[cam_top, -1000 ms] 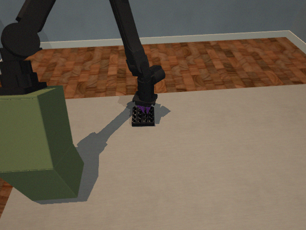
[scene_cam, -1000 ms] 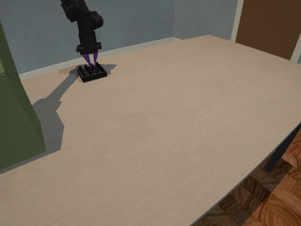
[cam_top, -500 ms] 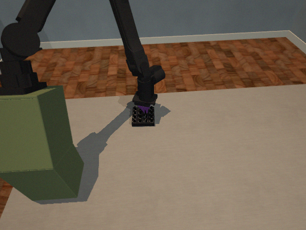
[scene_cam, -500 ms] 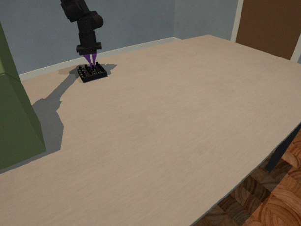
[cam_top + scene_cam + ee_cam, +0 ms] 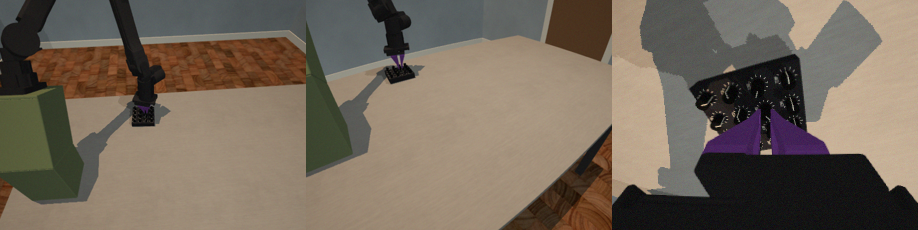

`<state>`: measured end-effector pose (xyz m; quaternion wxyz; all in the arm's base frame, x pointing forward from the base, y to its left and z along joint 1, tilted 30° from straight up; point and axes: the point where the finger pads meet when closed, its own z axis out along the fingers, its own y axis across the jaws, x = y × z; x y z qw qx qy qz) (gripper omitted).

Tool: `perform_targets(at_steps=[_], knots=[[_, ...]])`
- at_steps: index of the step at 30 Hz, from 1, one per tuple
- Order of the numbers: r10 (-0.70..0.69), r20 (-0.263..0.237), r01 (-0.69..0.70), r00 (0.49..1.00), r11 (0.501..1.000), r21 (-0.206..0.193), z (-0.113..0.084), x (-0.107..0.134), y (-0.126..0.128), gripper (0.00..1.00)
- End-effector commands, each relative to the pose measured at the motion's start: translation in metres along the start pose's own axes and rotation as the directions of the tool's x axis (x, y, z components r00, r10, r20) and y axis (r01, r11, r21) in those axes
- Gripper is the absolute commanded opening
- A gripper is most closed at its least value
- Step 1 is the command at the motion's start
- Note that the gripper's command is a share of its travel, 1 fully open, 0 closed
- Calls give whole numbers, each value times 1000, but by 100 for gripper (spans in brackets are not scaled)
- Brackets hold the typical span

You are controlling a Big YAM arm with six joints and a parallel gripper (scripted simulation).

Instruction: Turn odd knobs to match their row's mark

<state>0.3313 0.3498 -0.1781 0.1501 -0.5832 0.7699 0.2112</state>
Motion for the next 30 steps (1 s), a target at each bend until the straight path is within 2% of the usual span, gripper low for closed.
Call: perform_targets(at_steps=[1,18,30], knots=[[6,8,-6,1000,1000,8,0,-2,-2,8],[21,8,-22,1000,1000,8,0,-2,-2,8],[118,9,-118,993,993,8,0,-2,-3,8]])
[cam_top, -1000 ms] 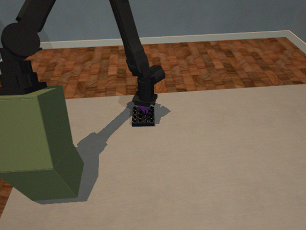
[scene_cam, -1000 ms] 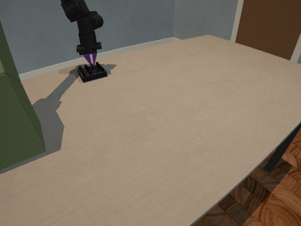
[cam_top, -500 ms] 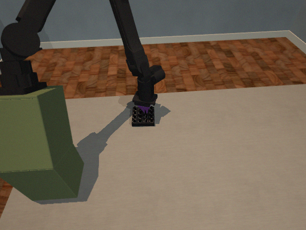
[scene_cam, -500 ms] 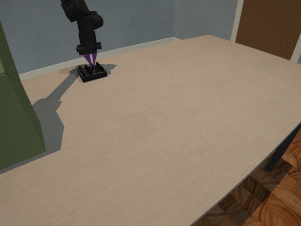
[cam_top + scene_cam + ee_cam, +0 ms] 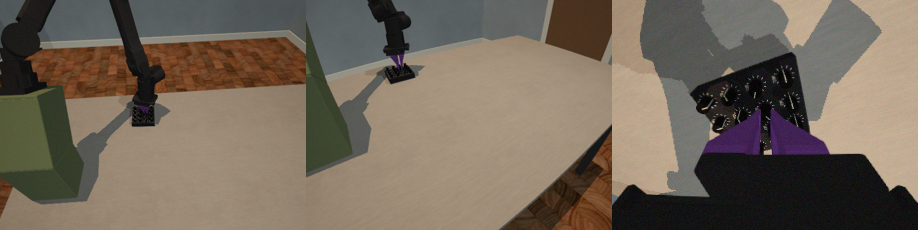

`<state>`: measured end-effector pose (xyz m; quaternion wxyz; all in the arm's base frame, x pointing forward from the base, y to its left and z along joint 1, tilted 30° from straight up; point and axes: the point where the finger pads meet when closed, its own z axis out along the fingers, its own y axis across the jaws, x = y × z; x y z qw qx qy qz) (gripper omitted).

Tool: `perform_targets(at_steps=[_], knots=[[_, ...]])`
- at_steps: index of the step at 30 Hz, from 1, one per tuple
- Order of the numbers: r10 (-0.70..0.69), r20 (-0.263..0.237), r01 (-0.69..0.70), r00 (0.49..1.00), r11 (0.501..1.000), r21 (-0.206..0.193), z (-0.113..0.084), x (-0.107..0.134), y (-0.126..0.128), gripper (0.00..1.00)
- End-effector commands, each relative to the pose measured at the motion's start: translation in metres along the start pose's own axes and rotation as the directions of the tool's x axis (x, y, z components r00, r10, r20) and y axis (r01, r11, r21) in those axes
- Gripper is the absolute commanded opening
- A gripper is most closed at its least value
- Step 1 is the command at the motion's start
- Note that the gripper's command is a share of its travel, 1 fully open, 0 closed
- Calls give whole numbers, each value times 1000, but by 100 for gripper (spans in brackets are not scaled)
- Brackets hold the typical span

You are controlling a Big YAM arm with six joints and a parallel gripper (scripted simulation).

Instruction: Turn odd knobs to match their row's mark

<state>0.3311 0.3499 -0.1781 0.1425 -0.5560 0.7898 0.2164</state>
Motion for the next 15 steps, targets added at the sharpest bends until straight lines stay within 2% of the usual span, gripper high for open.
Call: perform_targets(at_steps=[1,7,13,15], knots=[[64,9,-64,998,998,8,0,-2,-3,8],[181,10,-181,983,983,8,0,-2,-3,8],[324,11,-324,946,946,8,0,-2,-4,8],[324,11,-324,946,946,8,0,-2,-4,8]])
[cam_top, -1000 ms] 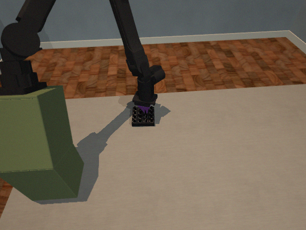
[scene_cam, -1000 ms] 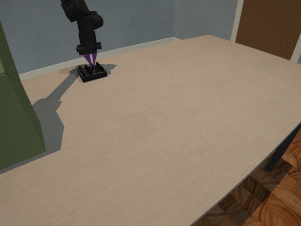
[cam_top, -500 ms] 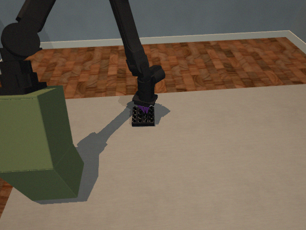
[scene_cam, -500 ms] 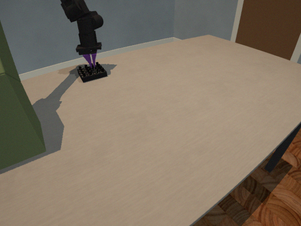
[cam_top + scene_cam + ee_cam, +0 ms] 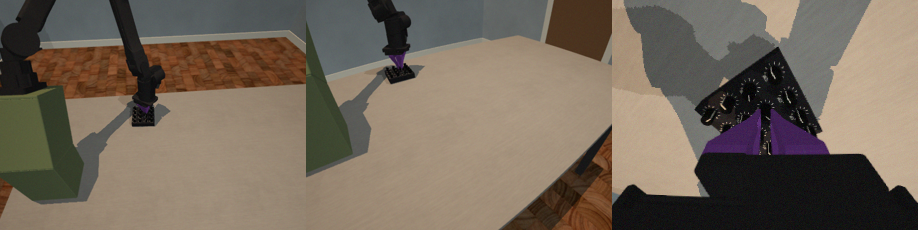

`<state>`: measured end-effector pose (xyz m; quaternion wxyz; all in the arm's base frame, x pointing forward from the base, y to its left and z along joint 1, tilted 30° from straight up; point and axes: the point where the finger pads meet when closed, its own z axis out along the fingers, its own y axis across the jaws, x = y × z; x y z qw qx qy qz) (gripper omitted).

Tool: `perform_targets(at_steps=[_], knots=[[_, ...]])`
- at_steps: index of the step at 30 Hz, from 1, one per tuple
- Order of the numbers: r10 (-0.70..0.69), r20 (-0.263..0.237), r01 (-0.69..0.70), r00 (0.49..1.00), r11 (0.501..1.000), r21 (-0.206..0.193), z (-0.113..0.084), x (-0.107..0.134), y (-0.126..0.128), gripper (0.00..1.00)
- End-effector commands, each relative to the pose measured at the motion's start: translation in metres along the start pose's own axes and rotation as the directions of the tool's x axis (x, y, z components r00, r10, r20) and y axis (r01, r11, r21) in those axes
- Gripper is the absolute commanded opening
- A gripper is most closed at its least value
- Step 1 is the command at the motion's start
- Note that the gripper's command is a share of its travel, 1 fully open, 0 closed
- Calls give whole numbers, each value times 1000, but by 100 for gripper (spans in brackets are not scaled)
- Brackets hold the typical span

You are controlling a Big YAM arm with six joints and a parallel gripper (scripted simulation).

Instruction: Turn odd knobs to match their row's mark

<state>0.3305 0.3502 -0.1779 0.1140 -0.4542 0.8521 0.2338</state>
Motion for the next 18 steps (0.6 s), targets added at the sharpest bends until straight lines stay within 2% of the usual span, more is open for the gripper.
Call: perform_targets(at_steps=[1,7,14,18], knots=[[108,12,-109,994,994,11,-1,-3,-4,8],[269,14,-269,963,963,10,-1,-2,-5,8],[435,16,-435,900,900,8,-1,-2,-5,8],[477,17,-477,879,879,8,-1,-2,-6,8]])
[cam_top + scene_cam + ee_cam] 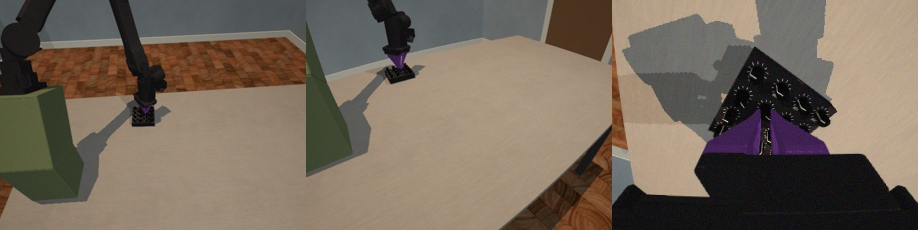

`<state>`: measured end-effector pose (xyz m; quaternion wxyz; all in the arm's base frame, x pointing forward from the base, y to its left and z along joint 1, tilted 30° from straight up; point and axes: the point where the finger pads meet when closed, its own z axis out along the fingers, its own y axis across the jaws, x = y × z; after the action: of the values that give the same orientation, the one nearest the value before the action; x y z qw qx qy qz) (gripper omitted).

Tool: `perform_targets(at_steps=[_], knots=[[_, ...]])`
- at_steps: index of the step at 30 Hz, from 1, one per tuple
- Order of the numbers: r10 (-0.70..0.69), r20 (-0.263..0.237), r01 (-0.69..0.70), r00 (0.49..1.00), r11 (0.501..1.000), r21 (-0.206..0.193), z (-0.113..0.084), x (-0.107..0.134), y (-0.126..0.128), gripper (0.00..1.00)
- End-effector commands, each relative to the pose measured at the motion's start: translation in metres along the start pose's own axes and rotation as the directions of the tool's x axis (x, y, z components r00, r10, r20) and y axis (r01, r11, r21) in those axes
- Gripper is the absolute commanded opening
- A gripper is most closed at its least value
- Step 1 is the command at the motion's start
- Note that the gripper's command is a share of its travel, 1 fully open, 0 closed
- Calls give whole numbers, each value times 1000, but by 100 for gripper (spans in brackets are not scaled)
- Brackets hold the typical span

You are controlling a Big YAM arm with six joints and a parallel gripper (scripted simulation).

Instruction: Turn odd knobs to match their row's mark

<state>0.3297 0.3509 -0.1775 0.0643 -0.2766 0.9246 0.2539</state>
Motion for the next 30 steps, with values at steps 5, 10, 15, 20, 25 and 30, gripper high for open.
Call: perform_targets(at_steps=[5,10,15,20,25,30], knots=[[200,20,-200,980,980,11,-1,-5,-6,8],[273,21,-273,962,962,10,-2,-5,-7,8],[311,22,-311,950,950,9,-2,-5,-7,8],[333,23,-333,943,943,9,-2,-5,-7,8],[341,23,-341,940,940,9,-2,-5,-8,8],[342,23,-342,940,940,9,-2,-5,-8,8]])
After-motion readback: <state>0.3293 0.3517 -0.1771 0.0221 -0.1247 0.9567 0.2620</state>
